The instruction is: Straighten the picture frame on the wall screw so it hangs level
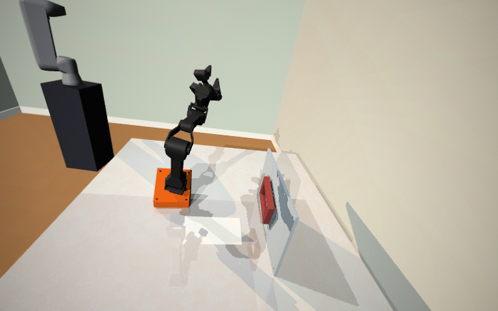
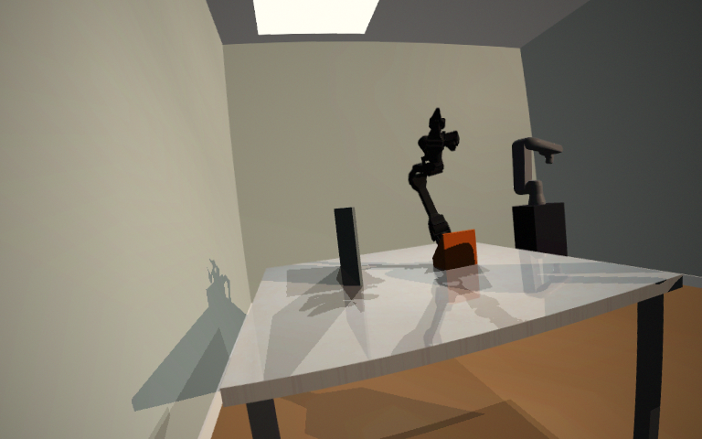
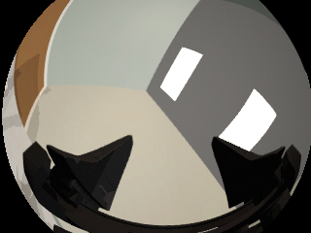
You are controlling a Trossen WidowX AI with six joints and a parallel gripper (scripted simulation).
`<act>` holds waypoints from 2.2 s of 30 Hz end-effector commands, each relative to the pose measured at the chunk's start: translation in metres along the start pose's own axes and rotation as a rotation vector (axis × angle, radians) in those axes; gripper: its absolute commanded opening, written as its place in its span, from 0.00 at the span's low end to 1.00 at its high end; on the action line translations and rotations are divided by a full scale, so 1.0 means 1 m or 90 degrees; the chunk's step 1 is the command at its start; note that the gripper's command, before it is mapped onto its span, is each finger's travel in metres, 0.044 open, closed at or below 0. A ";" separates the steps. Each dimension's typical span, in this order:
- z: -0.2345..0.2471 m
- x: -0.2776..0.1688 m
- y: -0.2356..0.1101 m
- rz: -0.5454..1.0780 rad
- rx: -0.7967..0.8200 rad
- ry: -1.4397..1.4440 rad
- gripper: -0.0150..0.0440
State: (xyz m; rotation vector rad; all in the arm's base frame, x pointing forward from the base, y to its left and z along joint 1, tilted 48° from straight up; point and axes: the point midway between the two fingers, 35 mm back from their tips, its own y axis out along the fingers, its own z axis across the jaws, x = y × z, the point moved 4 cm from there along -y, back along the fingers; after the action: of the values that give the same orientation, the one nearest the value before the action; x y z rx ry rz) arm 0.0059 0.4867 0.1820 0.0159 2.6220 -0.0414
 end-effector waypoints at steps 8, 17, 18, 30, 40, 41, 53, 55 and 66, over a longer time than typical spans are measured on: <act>-0.021 -0.083 -0.055 0.134 0.045 0.319 0.69; -0.034 -0.159 -0.163 0.355 -0.008 0.747 0.69; -0.034 -0.164 -0.176 0.381 -0.024 0.792 0.69; -0.025 -0.183 -0.311 0.612 -0.320 1.231 0.69; 0.001 -0.159 -0.410 0.732 -0.749 1.462 0.69; 0.005 -0.154 -0.418 0.730 -0.806 1.484 0.69; 0.018 -0.135 -0.447 0.703 -1.028 1.544 0.69; 0.018 -0.135 -0.447 0.703 -1.028 1.544 0.69; 0.018 -0.135 -0.447 0.703 -1.028 1.544 0.69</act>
State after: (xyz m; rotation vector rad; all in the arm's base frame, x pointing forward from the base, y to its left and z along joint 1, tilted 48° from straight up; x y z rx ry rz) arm 0.1238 0.0395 0.2460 -0.4852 -0.4832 -1.3030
